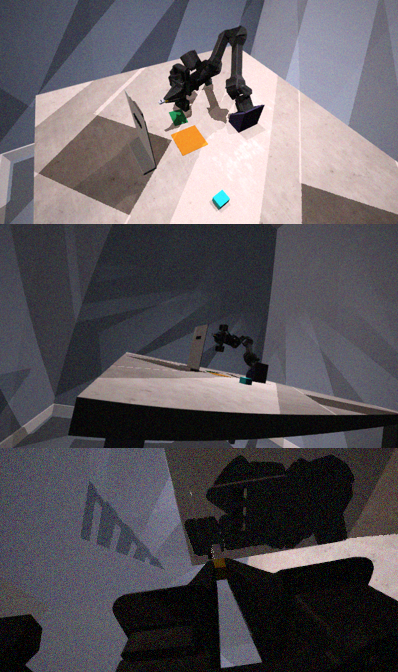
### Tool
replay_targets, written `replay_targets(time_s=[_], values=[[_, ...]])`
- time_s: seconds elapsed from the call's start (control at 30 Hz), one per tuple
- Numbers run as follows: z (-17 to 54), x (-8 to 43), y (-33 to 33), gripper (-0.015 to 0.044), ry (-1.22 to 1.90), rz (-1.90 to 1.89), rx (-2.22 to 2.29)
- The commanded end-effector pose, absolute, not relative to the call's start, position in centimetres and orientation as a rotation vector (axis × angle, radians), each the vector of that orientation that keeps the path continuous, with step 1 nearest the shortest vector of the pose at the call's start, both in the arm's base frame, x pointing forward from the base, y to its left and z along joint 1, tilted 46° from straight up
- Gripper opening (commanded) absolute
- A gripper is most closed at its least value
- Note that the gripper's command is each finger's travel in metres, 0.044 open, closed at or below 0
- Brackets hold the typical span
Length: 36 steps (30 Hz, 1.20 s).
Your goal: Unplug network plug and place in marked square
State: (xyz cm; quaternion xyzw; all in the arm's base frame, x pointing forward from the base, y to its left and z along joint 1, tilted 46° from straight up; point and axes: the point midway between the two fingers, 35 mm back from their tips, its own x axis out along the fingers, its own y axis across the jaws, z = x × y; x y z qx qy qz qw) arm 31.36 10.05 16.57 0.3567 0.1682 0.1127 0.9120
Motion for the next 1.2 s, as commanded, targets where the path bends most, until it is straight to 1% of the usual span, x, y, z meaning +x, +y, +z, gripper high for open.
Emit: replay_targets(time_s=[0.0,0.17,0.67,1.17], values=[[17.6,30.8,10.6,0.0000,0.337,0.232,0.742],[16.9,30.8,10.5,0.0000,0.363,0.187,0.764],[9.2,30.2,7.9,0.0000,0.510,-0.287,0.885],[4.9,27.5,4.5,0.0000,0.429,-0.698,0.832]])
